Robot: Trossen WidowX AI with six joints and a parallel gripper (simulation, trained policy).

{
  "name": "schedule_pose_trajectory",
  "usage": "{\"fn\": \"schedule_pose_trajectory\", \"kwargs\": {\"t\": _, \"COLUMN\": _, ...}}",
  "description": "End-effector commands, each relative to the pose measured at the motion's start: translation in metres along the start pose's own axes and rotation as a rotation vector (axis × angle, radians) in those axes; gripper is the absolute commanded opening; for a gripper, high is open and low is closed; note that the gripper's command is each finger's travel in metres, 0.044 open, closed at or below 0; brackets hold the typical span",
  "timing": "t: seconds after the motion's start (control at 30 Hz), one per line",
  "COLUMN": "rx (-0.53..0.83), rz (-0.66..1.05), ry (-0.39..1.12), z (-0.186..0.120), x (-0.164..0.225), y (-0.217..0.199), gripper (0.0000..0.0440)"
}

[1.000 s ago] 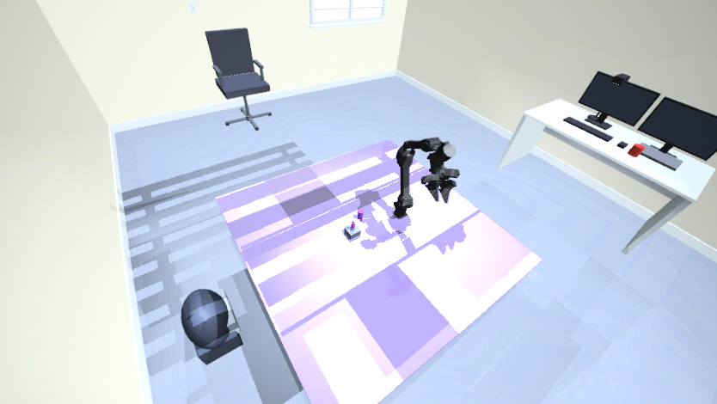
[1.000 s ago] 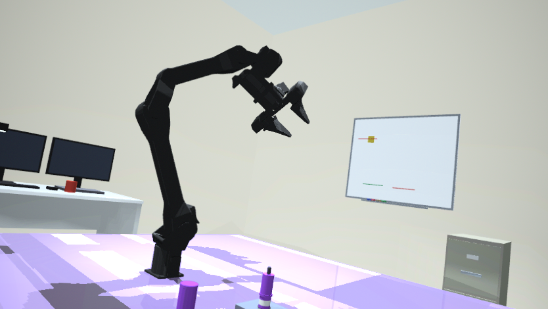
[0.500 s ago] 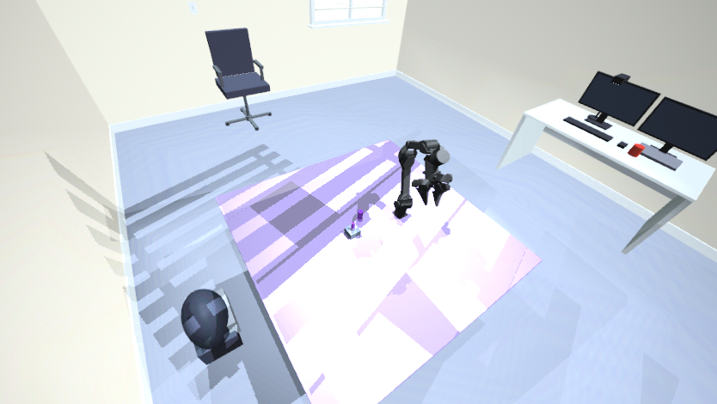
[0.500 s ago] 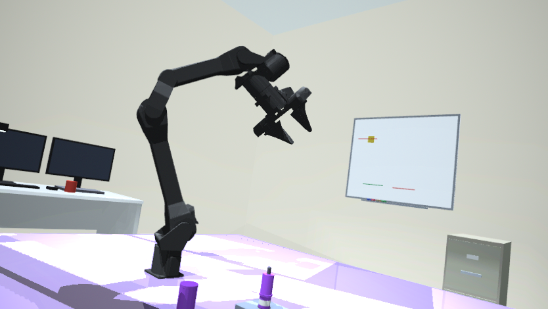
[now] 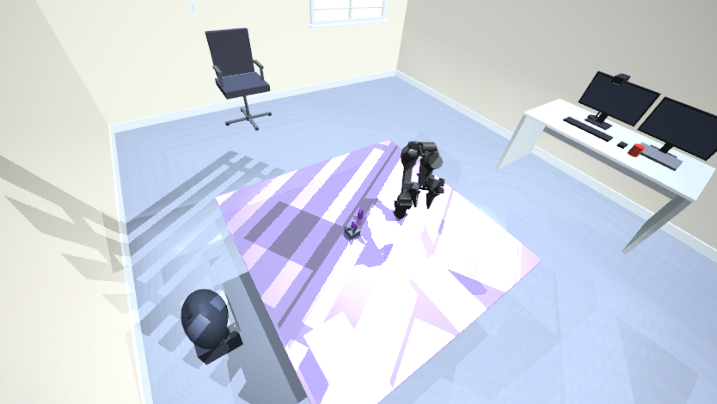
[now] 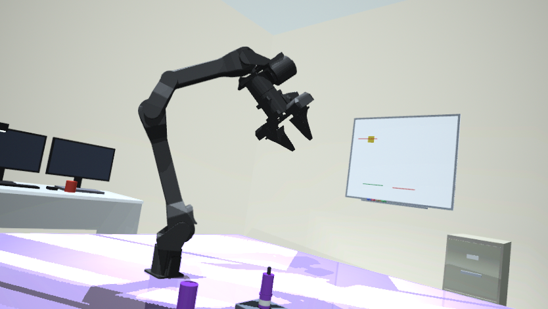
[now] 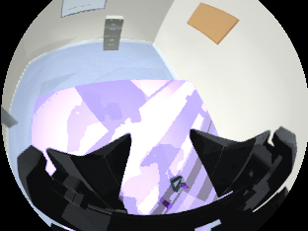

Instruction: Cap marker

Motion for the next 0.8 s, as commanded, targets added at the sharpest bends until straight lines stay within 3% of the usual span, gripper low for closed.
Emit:
{"fn": "schedule_pose_trajectory", "kwargs": {"t": 0.0, "rx": -0.006, "rz": 0.038, "ry": 0.045, "z": 0.006, "x": 0.010, "y": -0.004, "gripper": 0.0333}}
{"fn": "schedule_pose_trajectory", "kwargs": {"t": 0.77, "rx": 0.005, "rz": 0.224, "ry": 0.225, "z": 0.019, "x": 0.053, "y": -0.030, "gripper": 0.0334}}
Point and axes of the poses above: the point midway between the two fingers, 35 mm back from their tips, its own z axis out along the fingers, its own y axis across the jaws, x = y × z, the point moved 2 cm from there along -z, back along the fingers, and after that the axes turned 1 degree about -z, right-handed, at the moved point
